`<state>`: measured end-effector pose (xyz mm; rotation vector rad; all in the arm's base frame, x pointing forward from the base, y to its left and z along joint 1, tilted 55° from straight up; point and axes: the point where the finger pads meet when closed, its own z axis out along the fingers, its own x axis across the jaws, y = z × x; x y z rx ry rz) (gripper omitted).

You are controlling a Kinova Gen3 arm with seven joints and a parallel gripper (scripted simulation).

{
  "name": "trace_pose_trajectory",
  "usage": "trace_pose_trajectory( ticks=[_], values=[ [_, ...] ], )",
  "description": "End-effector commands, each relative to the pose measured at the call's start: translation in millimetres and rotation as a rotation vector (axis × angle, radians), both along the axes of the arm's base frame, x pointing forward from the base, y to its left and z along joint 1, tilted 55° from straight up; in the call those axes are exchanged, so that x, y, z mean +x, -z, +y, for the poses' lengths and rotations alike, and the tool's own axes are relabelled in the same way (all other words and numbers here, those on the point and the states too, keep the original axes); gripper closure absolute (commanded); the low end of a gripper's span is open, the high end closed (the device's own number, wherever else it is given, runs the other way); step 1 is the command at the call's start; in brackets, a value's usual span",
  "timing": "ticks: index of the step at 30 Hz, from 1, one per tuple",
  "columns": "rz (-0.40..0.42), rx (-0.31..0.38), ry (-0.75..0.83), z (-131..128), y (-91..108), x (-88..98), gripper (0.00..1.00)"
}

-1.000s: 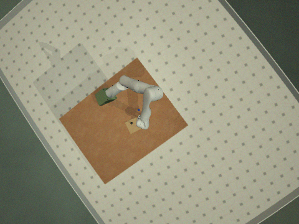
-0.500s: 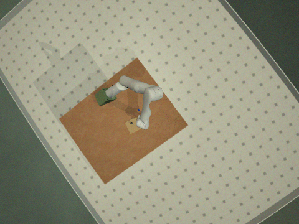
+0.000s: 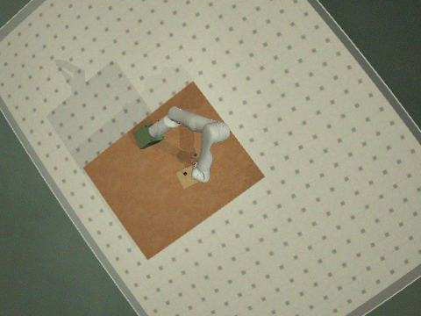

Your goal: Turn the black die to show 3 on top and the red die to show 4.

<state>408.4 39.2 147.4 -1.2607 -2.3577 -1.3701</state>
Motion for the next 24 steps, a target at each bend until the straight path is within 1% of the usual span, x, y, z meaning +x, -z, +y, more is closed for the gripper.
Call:
trace_pose_trajectory(
  ticks=[1, 14, 24],
  values=[
    [-0.001, -0.001, 0.001, -0.7, -0.1, 0.2, 0.3],
    [-0.001, -0.001, 0.001, -0.4, 0.2, 0.4, 0.3],
    [-0.001, -0.001, 0.001, 5.1, 4.3, 2.3, 0.3]
  ],
)
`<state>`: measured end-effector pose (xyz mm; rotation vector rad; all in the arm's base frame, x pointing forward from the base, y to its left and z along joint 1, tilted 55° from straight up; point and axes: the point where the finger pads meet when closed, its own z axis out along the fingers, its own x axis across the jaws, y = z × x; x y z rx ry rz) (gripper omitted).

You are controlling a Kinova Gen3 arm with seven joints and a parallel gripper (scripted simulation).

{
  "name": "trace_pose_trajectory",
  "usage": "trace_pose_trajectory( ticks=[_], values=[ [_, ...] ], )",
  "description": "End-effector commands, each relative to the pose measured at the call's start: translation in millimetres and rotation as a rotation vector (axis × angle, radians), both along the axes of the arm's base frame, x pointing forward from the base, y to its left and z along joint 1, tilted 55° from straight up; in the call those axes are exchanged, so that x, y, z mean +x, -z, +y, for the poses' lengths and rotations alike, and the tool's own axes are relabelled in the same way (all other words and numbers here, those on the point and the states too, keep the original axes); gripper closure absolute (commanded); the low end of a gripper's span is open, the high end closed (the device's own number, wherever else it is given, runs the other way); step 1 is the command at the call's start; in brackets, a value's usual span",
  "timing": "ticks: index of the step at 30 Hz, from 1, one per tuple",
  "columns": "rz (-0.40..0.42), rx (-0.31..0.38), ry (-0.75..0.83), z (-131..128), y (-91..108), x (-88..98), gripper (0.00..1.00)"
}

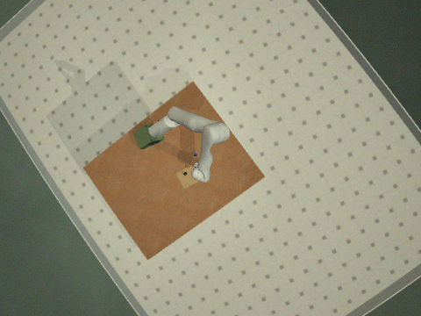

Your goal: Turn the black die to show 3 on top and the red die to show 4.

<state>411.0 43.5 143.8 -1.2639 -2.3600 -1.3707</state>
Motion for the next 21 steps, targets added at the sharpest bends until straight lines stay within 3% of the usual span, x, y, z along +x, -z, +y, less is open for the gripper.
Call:
trace_pose_trajectory(
  ticks=[1, 21],
  values=[
    [0.001, 0.001, -0.001, 1.9, 1.4, 0.1, 0.3],
    [0.001, 0.001, -0.001, 13.4, 10.1, 4.3, 0.3]
  ],
)
